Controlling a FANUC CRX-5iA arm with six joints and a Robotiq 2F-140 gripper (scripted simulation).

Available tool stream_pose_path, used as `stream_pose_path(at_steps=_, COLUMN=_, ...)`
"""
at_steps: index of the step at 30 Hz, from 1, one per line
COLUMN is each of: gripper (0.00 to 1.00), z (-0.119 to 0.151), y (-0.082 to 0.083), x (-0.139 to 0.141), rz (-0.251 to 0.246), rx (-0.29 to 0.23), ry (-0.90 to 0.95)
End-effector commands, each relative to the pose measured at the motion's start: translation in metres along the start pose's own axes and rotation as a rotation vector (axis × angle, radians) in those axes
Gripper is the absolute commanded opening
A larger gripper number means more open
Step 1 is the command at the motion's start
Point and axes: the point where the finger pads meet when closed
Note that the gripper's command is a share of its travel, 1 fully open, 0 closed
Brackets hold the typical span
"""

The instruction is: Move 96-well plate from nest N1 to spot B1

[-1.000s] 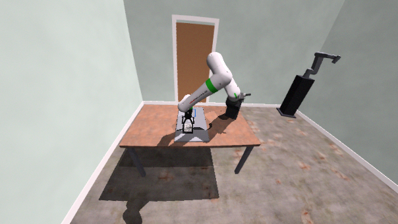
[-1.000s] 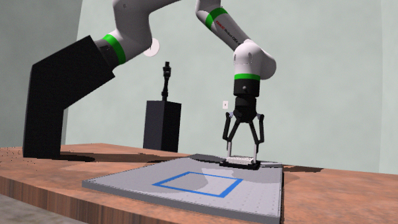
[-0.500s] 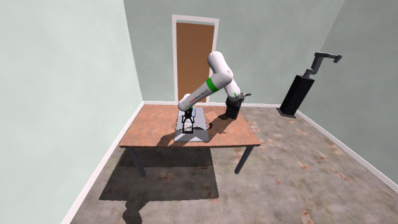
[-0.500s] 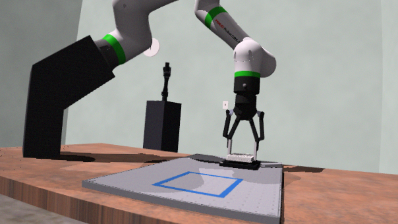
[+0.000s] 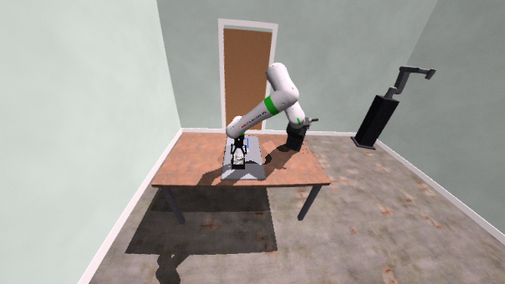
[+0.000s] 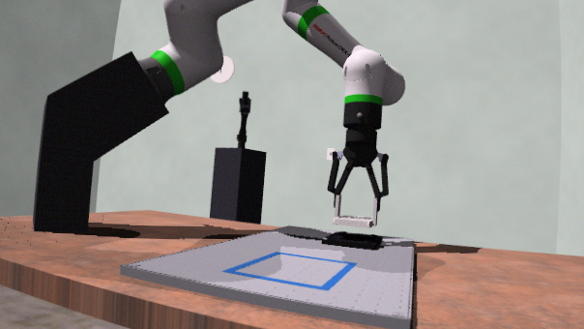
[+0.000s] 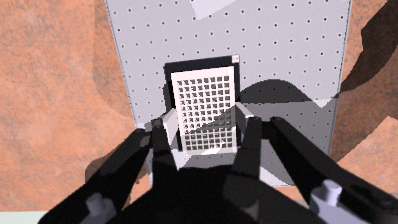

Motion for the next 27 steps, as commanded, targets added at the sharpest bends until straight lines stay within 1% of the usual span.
stream_pose_path(at_steps=1, gripper=0.00, z=0.000, y=0.002, x=0.000, rz=-0.001, rx=0.000, ry=0.000)
stream_pose_path(at_steps=15, gripper=0.00, z=0.000, y=0.026, x=0.000, rz=-0.001, rx=0.000, ry=0.000)
stream_pose_path(at_steps=17, gripper=0.00, z=0.000, y=0.026, x=0.000, rz=-0.001, rx=0.000, ry=0.000)
stream_pose_path(at_steps=20, gripper=0.00, z=0.000, y=0.030, x=0.000, rz=-0.001, rx=0.000, ry=0.000)
stream_pose_path(at_steps=27, gripper=0.00, z=0.000, y=0.030, x=0.000, rz=-0.001, rx=0.000, ry=0.000)
Point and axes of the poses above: the point where the finger pads meet when closed, its own y axis back along the fingers, its own x axis across the jaws, z = x × y, and after that the axes turned 12 degrees about y, right-handed
